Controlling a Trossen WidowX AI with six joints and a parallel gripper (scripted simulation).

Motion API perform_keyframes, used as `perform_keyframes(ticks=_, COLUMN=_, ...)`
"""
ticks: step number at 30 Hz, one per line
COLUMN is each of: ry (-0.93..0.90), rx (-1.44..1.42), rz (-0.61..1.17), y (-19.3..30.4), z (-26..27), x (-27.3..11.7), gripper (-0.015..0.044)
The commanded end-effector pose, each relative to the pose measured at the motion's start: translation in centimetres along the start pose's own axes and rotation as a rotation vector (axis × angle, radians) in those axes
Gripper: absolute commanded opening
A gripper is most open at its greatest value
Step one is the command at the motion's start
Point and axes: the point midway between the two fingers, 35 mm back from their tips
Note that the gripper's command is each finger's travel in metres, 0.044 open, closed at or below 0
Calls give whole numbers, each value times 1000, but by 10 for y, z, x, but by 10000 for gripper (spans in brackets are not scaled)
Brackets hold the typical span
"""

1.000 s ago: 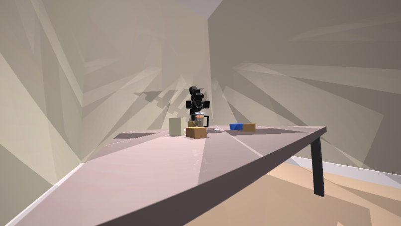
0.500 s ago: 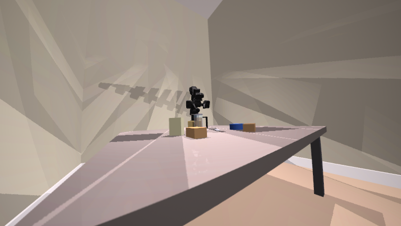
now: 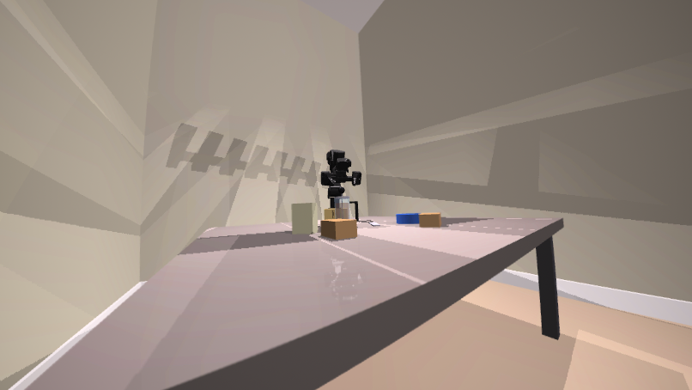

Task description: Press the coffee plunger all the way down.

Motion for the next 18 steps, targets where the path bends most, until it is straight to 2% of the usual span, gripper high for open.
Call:
perform_keyframes(ticks=1, ry=-3, rx=4, rz=-18, y=-21, z=2, x=-26, gripper=440)
perform_keyframes(ticks=6, ry=7, rx=10, rz=1, y=-32, z=2, x=-72, gripper=440)
perform_keyframes(ticks=18, ry=7, rx=10, rz=1, y=-31, z=1, x=-73, gripper=440)
Point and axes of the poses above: the point midway between the two fingers, 35 mm back from their tips, its own x axis out along the fingers, its own z axis across the jaws, y = z × x, and after that the axes turned 10 degrees about x, right-handed
